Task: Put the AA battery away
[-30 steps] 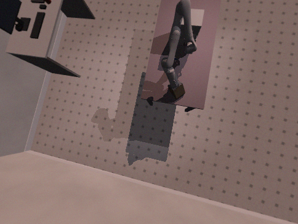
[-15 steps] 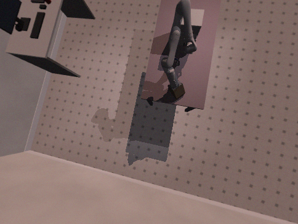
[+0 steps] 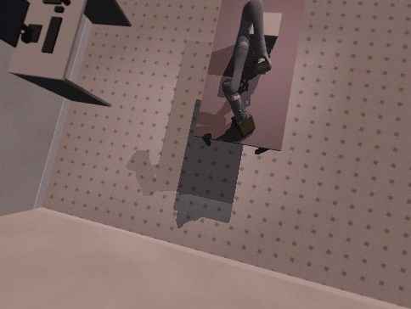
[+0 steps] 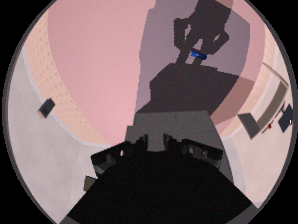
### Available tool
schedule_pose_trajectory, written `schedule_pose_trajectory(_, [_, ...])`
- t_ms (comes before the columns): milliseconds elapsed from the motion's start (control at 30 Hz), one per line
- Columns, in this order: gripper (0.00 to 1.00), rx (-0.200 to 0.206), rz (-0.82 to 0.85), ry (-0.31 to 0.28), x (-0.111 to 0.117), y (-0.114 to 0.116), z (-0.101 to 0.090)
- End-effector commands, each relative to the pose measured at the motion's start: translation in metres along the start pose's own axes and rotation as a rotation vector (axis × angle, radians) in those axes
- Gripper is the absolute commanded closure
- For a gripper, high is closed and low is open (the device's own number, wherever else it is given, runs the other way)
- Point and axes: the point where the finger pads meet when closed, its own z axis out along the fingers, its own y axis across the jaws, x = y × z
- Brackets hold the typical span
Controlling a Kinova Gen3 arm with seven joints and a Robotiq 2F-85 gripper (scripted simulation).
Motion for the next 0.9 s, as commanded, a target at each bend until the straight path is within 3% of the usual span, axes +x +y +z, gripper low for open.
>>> schedule_pose_trajectory(0, [0.67,0.001,0.000,-0.001,0.000,0.000,-0.001])
schedule_pose_trajectory(567, [0.67,-0.009,0.006,0.026,0.033,0.000,-0.033])
schedule_pose_trajectory(867, [0.67,-0.015,0.004,0.023,0.035,0.000,-0.036])
